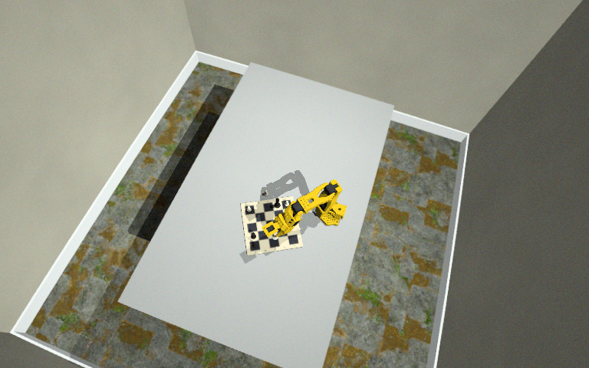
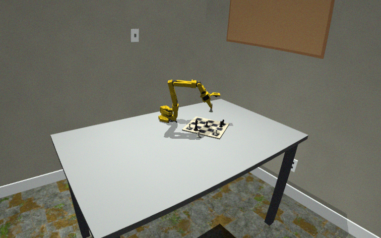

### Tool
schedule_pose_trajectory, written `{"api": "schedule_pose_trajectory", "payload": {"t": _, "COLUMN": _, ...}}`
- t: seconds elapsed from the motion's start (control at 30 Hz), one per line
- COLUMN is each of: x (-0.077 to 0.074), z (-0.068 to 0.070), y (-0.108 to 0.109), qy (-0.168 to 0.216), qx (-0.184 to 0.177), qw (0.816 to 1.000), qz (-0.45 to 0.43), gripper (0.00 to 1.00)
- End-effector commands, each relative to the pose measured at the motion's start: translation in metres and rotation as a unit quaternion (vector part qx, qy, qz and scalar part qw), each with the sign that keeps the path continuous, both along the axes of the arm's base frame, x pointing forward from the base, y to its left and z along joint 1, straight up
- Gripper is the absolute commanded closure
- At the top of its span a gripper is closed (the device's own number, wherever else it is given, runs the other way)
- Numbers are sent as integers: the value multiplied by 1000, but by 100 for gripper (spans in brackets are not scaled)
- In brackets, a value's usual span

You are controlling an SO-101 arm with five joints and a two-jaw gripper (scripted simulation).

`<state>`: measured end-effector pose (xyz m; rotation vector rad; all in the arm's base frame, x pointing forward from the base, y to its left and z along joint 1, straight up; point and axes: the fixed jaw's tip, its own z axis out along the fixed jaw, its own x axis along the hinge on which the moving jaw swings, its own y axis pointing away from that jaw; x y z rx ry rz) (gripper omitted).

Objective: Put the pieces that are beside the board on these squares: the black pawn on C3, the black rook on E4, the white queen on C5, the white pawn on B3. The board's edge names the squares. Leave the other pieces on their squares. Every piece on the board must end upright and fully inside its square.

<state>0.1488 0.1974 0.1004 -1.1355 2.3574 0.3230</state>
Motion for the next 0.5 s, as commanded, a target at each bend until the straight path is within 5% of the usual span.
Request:
{"api": "schedule_pose_trajectory", "payload": {"t": 0.0, "x": 3, "z": 0, "y": -2, "qy": 2, "qx": -5, "qw": 1000, "qz": -4, "gripper": 100}}
{"api": "schedule_pose_trajectory", "payload": {"t": 0.47, "x": 4, "z": 4, "y": 3, "qy": 2, "qx": -5, "qw": 1000, "qz": 1, "gripper": 100}}
